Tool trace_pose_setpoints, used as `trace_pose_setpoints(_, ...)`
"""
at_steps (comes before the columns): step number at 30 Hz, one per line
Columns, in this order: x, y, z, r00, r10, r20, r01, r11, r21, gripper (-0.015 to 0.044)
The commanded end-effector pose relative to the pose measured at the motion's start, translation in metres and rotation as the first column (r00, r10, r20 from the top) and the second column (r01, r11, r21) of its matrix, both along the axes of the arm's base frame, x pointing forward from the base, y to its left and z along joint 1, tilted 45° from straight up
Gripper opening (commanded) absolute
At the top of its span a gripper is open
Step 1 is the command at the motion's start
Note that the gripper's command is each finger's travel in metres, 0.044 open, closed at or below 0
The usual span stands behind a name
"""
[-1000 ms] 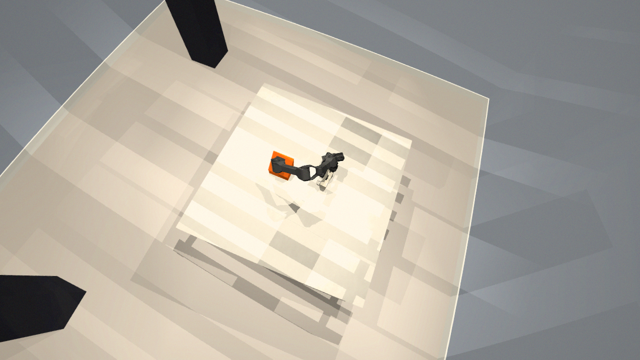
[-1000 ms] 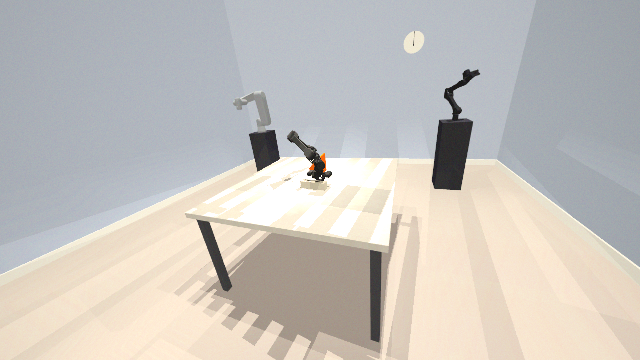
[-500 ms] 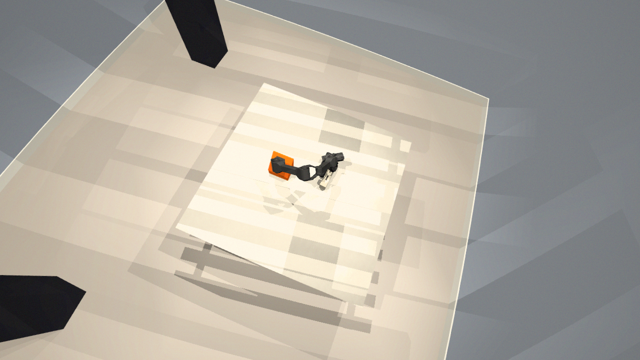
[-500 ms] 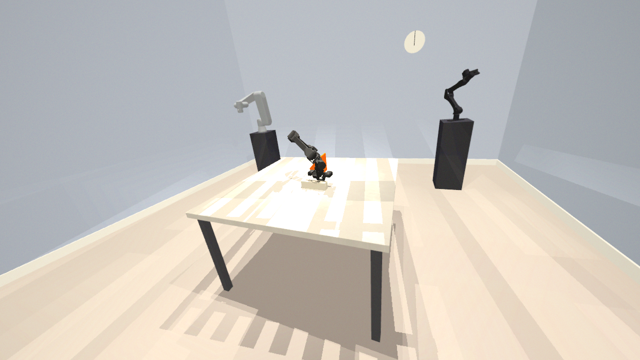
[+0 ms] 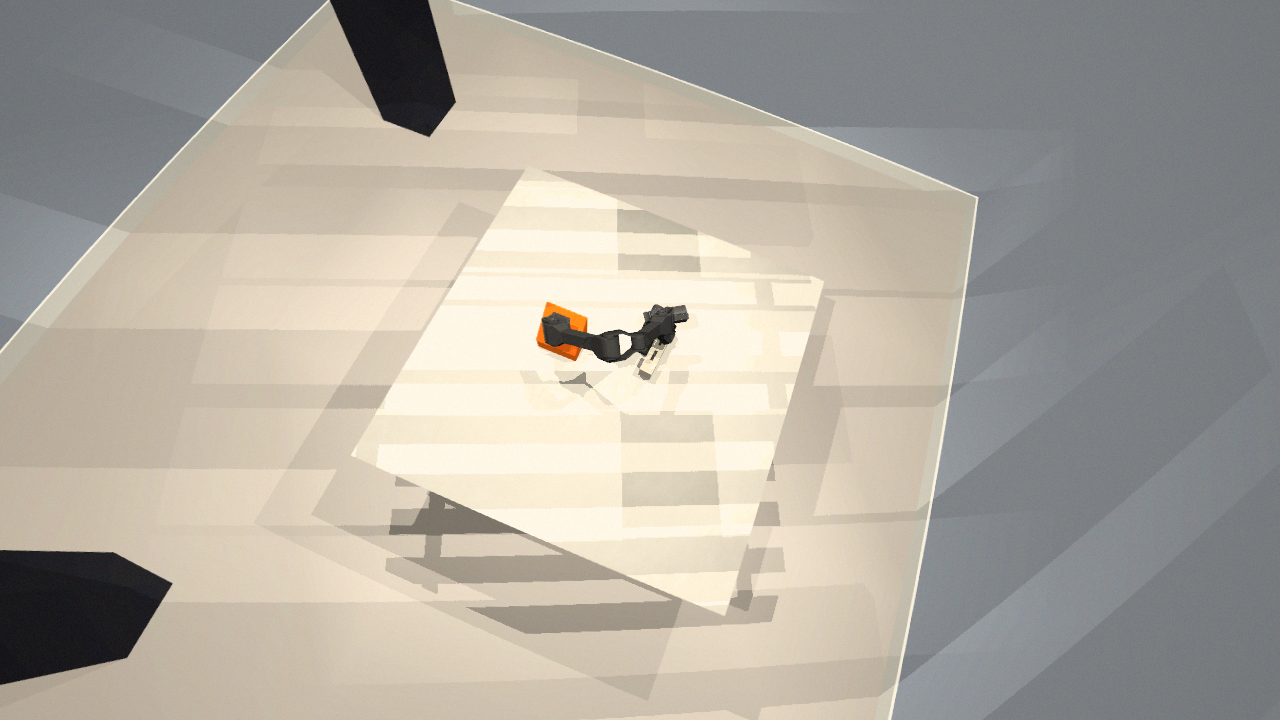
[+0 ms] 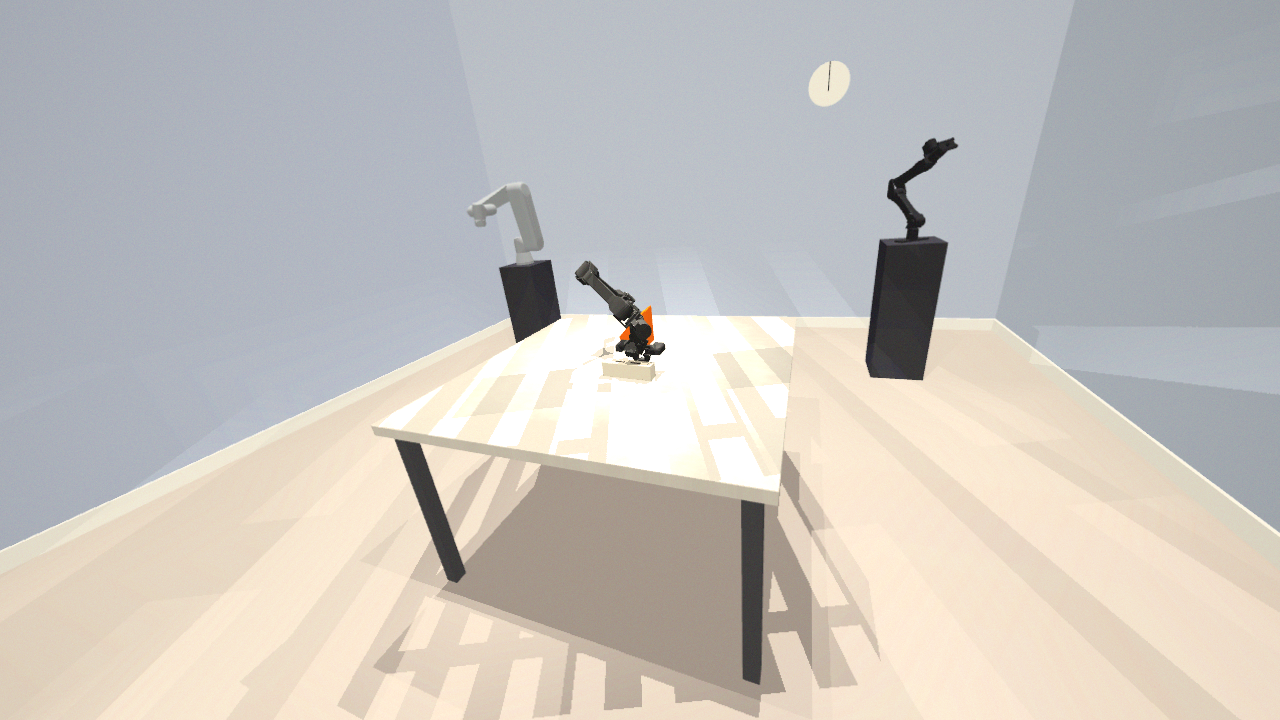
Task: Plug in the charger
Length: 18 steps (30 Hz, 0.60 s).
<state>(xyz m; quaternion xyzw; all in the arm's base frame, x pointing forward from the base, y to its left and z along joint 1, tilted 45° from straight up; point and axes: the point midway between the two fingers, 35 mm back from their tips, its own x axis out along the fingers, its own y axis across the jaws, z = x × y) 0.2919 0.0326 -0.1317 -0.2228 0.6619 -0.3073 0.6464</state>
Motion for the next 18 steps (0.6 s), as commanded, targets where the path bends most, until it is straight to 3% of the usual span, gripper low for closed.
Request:
trace_pose_setpoints(1, 0.0038, 0.0004, -0.0002, 1.000, 0.006, 0.007, -0.006, 1.000, 0.001, 0.0000)
trace_pose_setpoints(18, 0.0097, 0.0006, 0.0007, 1.000, 0.006, 0.008, -0.006, 1.000, 0.001, 0.0000)
